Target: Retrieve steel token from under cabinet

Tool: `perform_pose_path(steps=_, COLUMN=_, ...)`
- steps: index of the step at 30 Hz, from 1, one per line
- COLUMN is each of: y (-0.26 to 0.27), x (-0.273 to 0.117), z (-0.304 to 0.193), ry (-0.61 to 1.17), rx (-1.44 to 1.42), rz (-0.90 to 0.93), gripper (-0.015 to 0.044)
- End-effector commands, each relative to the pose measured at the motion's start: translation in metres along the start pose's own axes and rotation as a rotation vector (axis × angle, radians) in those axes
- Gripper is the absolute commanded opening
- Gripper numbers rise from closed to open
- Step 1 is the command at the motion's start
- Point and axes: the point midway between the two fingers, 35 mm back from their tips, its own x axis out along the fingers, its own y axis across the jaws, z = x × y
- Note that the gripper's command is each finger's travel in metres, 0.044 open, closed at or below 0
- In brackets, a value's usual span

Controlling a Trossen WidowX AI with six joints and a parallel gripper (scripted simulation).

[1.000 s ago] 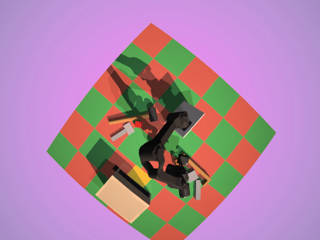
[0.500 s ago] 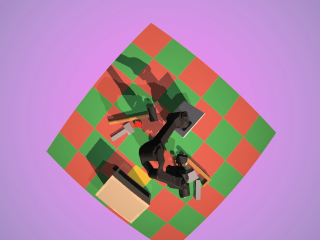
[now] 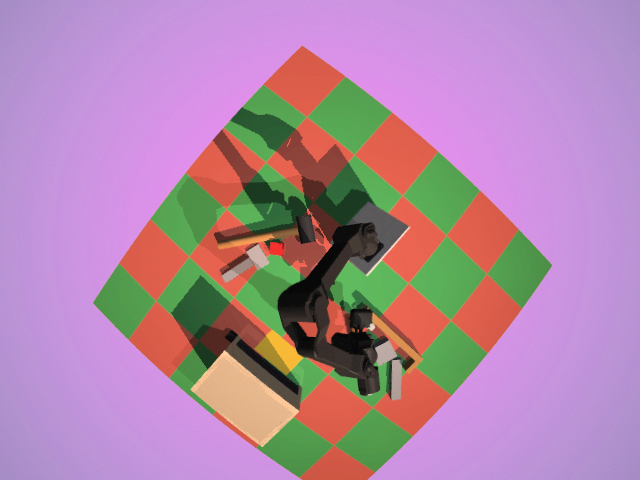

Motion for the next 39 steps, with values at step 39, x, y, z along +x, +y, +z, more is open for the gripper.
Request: perform_pose_path(steps=39, y=0.0000, x=-0.0004, z=0.0000, ry=0.003, rx=-0.337, rz=0.000, gripper=0.0270)
